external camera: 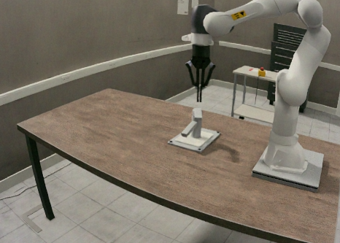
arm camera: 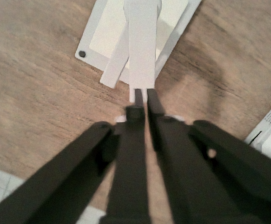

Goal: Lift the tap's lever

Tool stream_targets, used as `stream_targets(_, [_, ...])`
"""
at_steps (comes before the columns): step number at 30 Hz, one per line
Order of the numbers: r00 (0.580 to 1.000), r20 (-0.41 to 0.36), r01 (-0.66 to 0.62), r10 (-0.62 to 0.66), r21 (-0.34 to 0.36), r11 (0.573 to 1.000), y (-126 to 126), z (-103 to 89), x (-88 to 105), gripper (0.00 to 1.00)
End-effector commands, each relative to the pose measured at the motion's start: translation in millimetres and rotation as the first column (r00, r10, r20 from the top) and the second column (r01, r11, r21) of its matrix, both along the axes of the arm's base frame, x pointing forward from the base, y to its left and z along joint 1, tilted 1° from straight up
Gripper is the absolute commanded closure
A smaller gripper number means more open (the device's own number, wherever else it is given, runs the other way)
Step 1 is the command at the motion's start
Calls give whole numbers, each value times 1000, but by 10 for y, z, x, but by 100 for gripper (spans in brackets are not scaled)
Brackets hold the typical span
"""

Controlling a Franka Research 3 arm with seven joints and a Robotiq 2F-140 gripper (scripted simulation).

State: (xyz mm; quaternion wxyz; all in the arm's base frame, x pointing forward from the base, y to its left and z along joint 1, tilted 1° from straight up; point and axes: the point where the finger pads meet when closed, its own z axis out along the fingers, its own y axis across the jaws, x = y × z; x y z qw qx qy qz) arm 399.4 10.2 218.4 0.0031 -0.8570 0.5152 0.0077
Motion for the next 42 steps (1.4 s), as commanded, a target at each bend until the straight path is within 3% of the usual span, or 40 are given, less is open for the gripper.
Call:
stream_targets(1, [1000, 3, 9, -9, 2, 1000, 3, 5, 6, 90])
stream_targets(28, [1000, 3, 9, -9, 2, 1000, 3, 5, 6, 90])
stream_targets(29, [1000, 3, 9, -9, 2, 1000, 3, 5, 6, 52])
stream_targets(42, [1000, 3, 9, -9, 2, 1000, 3, 5, 6, 52])
